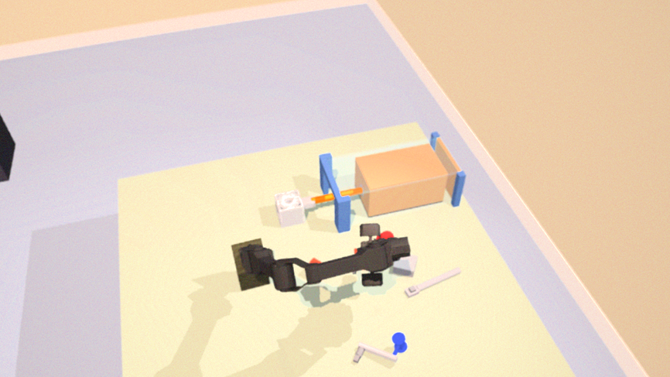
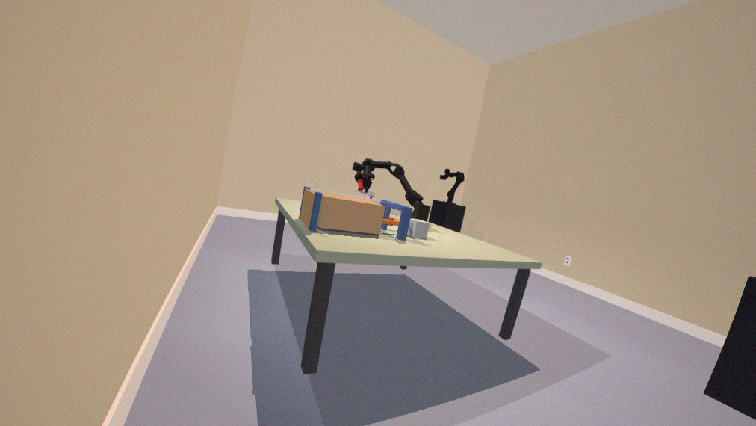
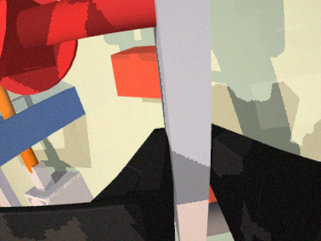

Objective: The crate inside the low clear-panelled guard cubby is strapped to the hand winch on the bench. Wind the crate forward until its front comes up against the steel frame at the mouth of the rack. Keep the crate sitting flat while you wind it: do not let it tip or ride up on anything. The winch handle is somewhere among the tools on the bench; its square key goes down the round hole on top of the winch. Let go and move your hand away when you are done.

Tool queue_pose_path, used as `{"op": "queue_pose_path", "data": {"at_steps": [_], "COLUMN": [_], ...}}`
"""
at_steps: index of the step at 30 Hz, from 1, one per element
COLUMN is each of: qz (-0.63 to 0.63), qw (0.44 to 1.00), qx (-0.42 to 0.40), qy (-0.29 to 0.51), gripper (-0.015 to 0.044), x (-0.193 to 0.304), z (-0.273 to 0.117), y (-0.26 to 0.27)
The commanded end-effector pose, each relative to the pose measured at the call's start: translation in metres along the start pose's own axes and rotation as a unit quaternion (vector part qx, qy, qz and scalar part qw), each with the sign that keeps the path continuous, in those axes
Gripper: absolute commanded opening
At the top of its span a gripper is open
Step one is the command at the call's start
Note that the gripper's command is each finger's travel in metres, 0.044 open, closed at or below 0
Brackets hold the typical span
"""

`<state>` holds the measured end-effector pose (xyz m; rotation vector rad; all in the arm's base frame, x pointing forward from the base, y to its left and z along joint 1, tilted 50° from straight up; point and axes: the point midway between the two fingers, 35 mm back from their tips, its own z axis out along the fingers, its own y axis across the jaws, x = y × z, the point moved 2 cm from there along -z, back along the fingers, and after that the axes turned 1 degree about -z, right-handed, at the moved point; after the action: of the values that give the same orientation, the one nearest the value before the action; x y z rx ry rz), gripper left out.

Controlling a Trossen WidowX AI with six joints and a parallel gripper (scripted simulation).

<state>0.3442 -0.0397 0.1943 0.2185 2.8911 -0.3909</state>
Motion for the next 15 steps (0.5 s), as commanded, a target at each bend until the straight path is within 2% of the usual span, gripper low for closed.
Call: {"op": "queue_pose_path", "data": {"at_steps": [1,15], "qz": [-0.002,-0.002], "qw": [0.999,0.989], "qx": [-0.035,-0.15], "qy": [-0.004,-0.01], "gripper": [0.0,0.0], "x": [0.0003,0.0005], "z": [-0.0012,-0.0008], "y": [0.0001,-0.0047]}}
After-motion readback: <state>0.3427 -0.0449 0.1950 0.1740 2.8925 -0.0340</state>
